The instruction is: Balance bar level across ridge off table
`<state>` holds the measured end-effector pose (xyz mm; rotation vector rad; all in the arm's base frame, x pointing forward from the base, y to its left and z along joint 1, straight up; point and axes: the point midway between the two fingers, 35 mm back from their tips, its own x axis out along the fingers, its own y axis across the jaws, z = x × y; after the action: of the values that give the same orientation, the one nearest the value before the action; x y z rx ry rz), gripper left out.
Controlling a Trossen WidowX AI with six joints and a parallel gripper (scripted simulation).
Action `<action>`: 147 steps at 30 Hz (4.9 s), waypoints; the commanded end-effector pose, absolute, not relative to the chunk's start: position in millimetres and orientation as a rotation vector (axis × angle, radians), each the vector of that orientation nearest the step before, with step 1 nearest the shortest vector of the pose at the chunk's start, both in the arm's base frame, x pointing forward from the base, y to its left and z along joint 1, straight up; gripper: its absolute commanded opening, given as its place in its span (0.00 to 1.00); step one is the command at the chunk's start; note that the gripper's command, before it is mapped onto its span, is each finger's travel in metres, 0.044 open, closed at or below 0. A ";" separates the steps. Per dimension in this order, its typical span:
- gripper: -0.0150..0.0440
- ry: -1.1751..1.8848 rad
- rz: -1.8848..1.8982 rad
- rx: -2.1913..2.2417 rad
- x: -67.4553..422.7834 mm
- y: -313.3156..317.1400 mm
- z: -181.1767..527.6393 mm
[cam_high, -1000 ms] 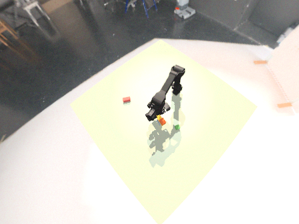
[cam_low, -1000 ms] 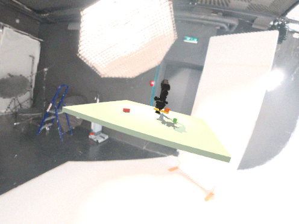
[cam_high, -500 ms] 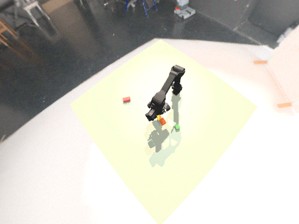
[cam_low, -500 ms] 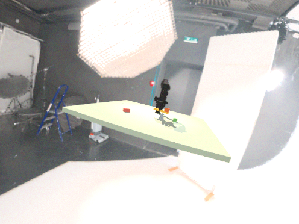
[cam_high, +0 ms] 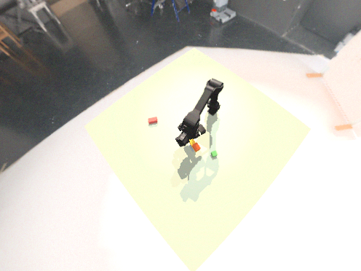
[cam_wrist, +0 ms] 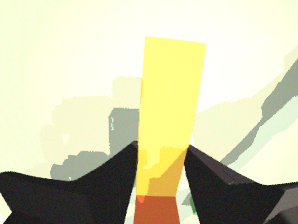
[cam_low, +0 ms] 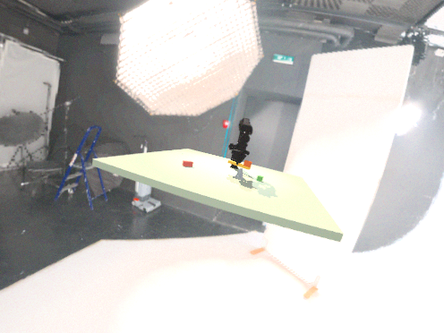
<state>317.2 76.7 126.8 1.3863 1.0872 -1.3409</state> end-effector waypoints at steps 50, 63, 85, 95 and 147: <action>0.25 1.086 -1.345 1.386 316.8 76.7 121.2; 0.25 1.086 -1.345 1.386 316.9 76.7 120.2; 0.25 1.087 -1.345 1.386 316.9 76.8 118.3; 0.25 1.087 -1.345 1.386 316.8 76.8 117.5; 0.25 1.086 -1.345 1.386 316.5 76.3 113.1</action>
<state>318.0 77.0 117.1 1.3897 1.0850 -1.3364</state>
